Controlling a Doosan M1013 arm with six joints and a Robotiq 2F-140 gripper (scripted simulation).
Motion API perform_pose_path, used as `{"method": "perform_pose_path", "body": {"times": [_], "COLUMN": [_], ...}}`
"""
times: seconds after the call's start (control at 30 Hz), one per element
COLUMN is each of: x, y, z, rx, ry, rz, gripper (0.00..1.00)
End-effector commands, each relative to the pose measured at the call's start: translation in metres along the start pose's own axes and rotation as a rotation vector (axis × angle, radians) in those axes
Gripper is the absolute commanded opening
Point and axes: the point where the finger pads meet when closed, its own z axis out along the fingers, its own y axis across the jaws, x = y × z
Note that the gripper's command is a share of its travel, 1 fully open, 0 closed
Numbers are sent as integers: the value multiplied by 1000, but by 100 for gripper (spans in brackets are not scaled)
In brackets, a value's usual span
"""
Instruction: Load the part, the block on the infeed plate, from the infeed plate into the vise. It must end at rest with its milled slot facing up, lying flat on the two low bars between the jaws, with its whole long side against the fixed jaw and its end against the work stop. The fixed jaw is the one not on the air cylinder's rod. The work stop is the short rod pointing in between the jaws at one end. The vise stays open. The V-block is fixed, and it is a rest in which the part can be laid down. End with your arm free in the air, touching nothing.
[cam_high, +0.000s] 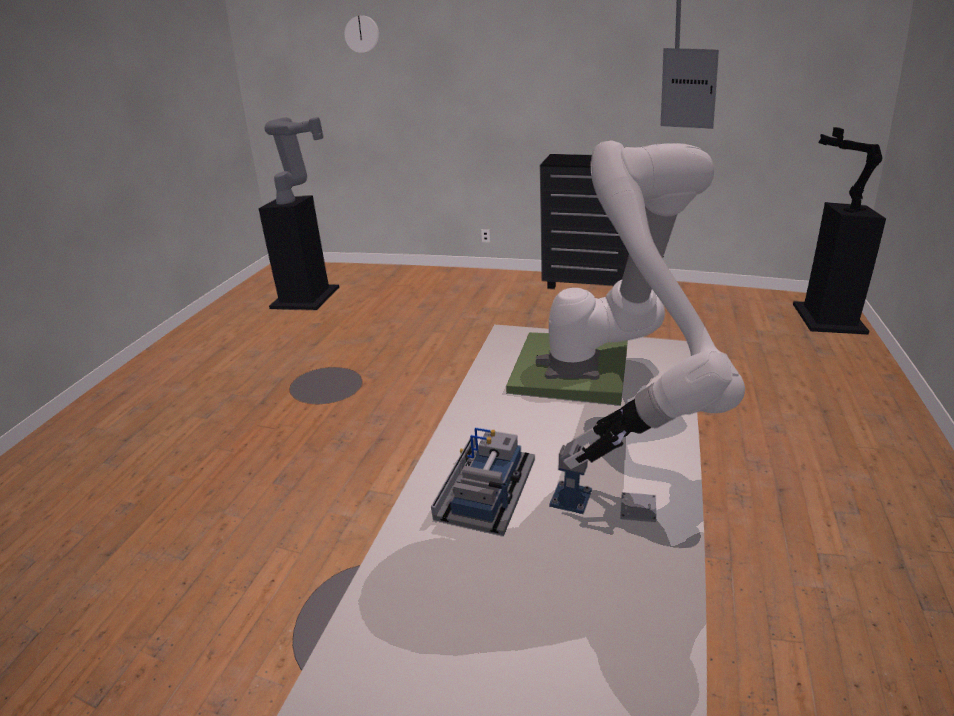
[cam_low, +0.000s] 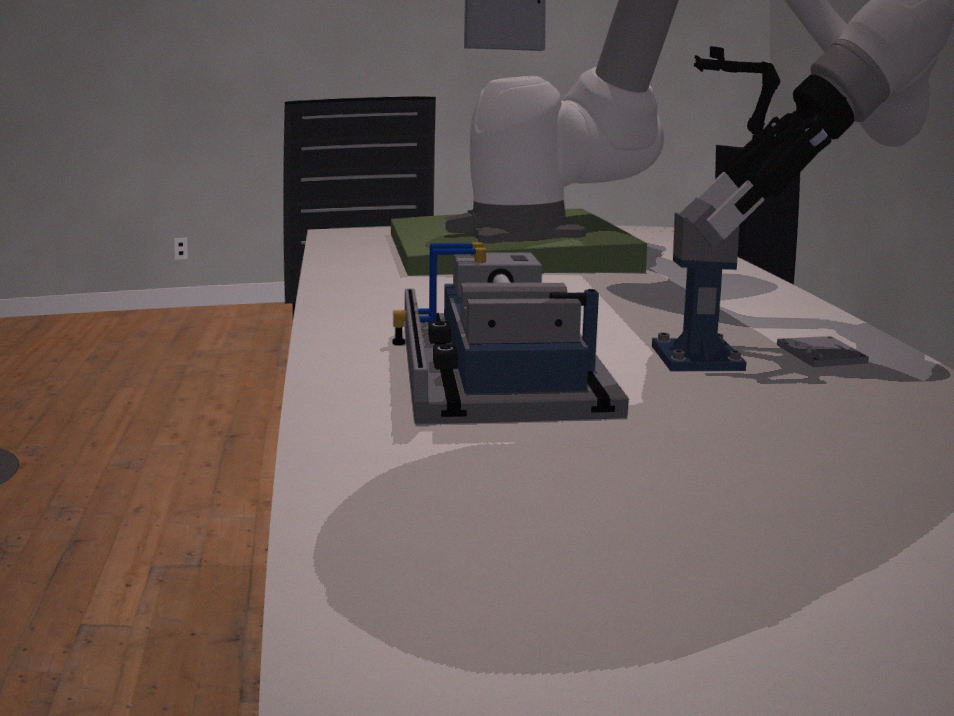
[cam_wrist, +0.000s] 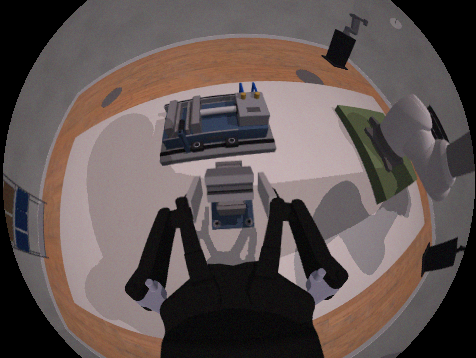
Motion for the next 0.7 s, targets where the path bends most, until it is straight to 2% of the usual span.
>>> {"method": "perform_pose_path", "body": {"times": [0.0,0.03,0.67], "x": [0,0,0], "y": [0,0,0], "z": [0,0,0], "rx": [0,0,0], "ry": [0,0,0], "rz": [0,0,0], "gripper": [51,0,0]}}
